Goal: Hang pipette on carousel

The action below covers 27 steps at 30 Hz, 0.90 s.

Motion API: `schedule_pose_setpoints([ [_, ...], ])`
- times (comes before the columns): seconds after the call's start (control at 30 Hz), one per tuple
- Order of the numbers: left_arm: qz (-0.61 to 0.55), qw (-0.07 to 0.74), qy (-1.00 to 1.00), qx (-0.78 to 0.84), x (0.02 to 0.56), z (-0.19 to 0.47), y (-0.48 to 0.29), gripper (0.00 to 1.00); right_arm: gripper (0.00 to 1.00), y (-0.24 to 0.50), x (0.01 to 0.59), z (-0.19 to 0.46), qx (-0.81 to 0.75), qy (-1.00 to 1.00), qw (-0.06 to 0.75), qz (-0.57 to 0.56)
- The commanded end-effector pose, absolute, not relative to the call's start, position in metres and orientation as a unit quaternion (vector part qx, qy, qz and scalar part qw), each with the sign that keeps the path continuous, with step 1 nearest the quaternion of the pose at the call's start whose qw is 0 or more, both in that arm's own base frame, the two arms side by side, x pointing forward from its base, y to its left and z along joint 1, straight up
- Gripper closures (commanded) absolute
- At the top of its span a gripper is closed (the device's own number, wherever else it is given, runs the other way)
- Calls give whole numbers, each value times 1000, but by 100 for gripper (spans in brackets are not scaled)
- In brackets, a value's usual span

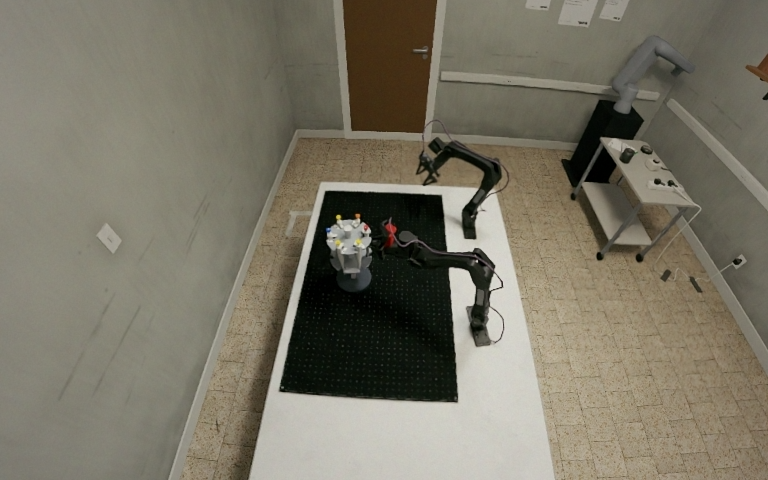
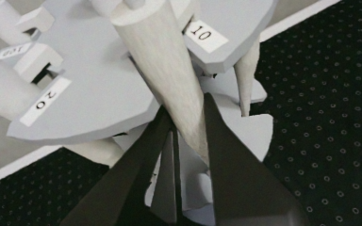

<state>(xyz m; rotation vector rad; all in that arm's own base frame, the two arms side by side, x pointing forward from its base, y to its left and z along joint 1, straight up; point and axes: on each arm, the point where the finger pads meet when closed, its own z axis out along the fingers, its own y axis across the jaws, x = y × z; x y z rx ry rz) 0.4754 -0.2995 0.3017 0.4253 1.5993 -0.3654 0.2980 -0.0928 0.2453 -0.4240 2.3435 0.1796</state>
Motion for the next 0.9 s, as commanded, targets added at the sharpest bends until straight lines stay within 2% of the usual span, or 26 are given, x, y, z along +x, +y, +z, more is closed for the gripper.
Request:
schedule_pose_setpoints([
  [0.0,-169,692,678,179,474,346,-294,88,0,-96,302,253,-168,907,380,66],
  [0.87,-170,696,675,178,474,349,-294,88,0,-96,302,253,-168,907,380,66],
])
